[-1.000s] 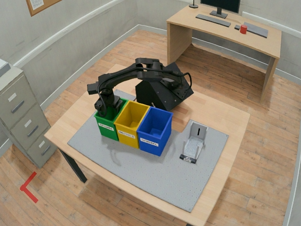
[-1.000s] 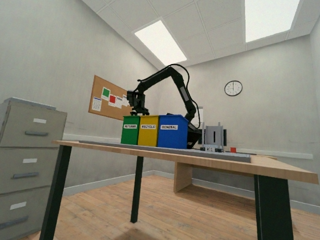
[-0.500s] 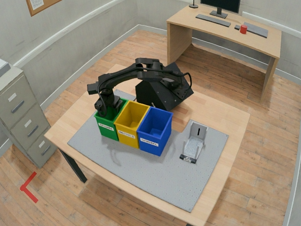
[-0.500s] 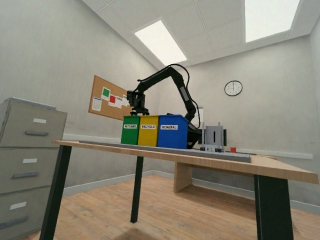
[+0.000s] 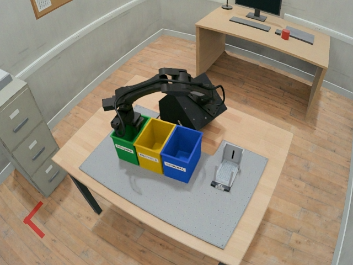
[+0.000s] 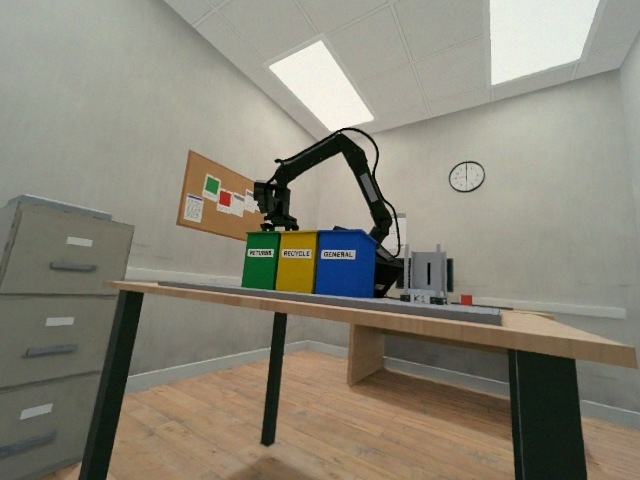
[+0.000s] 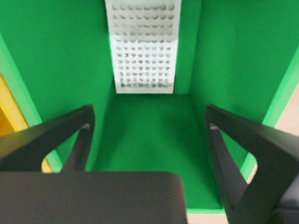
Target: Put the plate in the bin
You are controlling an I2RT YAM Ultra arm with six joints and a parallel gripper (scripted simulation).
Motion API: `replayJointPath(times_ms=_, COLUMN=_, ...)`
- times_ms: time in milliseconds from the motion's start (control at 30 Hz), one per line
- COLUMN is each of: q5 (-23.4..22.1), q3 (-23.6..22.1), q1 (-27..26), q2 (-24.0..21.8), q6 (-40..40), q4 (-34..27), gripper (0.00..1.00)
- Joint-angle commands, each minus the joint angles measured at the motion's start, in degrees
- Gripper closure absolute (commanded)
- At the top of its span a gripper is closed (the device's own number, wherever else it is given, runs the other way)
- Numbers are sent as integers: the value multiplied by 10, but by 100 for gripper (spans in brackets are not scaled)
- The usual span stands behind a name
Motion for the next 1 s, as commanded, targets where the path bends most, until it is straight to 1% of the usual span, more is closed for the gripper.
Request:
replayJointPath(times_ms=0, q5=-4, q3=27, q1=-17, q2=-15, q6=-8, q4=-12, gripper=18)
replayJointPath(times_ms=300, q5=7, q3=43, q1=-28, q2=-27, q6=-20, q4=-43, gripper=18)
replayJointPath(times_ms=967, q5=15, q3=85, q1=-50, q2=-36, q6=-44, q4=-107, gripper=18)
